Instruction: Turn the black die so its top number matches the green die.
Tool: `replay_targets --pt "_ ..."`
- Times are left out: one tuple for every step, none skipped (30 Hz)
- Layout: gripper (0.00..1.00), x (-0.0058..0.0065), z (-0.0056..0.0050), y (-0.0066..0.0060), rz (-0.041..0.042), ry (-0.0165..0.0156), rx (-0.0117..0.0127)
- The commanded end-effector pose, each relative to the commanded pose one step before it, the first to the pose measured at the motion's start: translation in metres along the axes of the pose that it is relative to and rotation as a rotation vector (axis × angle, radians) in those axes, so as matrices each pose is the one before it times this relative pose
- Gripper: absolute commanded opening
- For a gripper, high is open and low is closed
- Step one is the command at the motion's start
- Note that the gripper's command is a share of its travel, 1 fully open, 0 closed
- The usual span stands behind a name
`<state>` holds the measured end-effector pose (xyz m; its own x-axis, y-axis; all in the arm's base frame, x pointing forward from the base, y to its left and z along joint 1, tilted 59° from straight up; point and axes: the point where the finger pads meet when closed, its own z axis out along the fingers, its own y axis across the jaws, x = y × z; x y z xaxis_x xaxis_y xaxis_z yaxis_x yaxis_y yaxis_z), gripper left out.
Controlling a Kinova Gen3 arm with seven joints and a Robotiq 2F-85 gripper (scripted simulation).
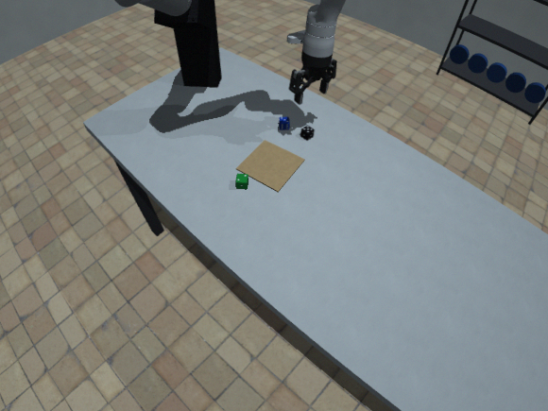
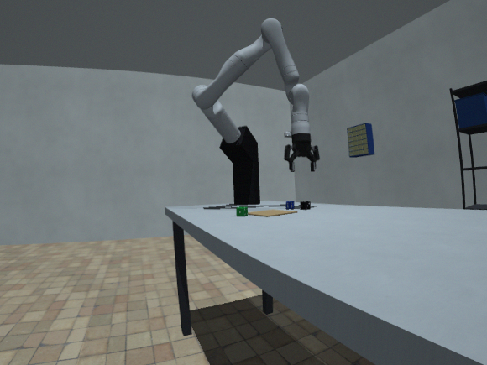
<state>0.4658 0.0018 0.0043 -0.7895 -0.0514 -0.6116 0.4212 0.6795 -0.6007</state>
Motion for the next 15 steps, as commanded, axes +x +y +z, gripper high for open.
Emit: replay_targets --pt "1.0 0.00062 0.00044 -0.00047 0.03294 0.00054 0.00262" --pt "1.0 0.00041 0.00046 -0.00056 0.02343 0.00124 0.00188" --pt "1.0 0.00044 0.0005 -0.00061 0.02564 0.0013 0.00204" --pt "1.0 0.00045 0.00054 -0.00066 0.02788 0.00134 0.00221" --pt "1.0 0.00046 0.00058 -0.00071 0.03012 0.00137 0.00236" --pt "1.0 0.00047 0.00062 -0.00075 0.03236 0.00138 0.00251" --pt "1.0 0.00047 0.00066 -0.00079 0.03459 0.00137 0.00265" --pt "1.0 0.00046 0.00069 -0.00083 0.0368 0.00135 0.00278" --pt "1.0 0.00045 0.00073 -0.00087 0.03897 0.00131 0.00289" --pt "1.0 0.00044 0.00077 -0.00089 0.04111 0.00126 0.00298" --pt "1.0 0.00041 0.0008 -0.00092 0.0432 0.00119 0.00306" --pt "1.0 0.00039 0.00083 -0.00093 0.04523 0.0011 0.00311" --pt "1.0 0.00036 0.00086 -0.00094 0.0472 0.001 0.00314" --pt "1.0 0.00033 0.00089 -0.00094 0.0491 0.0009 0.00315" --pt "1.0 0.0 0.0 0.0 0.0 0.0 0.0"
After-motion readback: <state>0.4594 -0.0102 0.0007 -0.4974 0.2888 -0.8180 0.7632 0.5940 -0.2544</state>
